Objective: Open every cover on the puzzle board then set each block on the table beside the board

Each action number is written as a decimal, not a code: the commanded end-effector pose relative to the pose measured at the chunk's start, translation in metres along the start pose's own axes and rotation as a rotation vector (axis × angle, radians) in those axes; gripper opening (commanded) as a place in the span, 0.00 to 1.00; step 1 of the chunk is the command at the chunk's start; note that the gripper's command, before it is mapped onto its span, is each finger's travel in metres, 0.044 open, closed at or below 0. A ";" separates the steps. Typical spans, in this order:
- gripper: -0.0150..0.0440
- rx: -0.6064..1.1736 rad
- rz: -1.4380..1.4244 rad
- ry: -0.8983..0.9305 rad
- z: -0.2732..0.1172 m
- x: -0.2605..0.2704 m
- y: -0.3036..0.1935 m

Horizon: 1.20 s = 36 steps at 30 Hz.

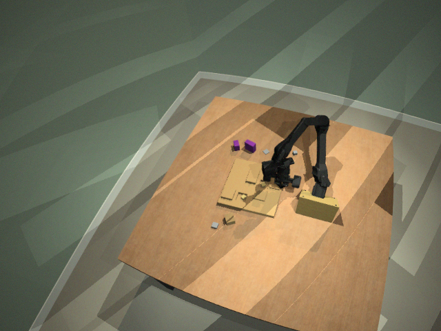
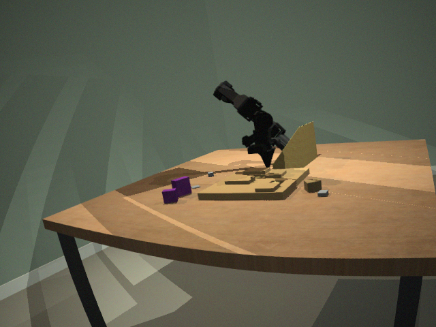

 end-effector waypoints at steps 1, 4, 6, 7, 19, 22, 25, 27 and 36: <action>0.25 -0.005 -0.003 -0.003 0.003 -0.001 0.001; 0.25 -0.005 -0.003 -0.003 0.003 0.001 0.000; 0.25 -0.005 -0.002 -0.002 0.004 0.003 -0.001; 0.25 -0.005 -0.002 -0.002 0.004 0.004 -0.001; 0.25 -0.005 -0.002 -0.002 0.005 0.017 -0.004; 0.25 -0.005 -0.002 -0.002 0.005 0.020 -0.004; 0.25 -0.005 -0.001 -0.002 0.005 0.023 -0.005; 0.25 -0.005 -0.001 -0.002 0.005 0.026 -0.005; 0.25 -0.005 -0.001 -0.001 0.005 0.038 -0.005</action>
Point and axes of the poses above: the point midway between the two fingers, 35 mm back from their tips, its own z axis out along the fingers, its own x axis across the jaws, y = z × x, the point moved 9 cm from there along -z, back along the fingers, and after that the axes turned 1 degree about -z, right-handed, at the moved point
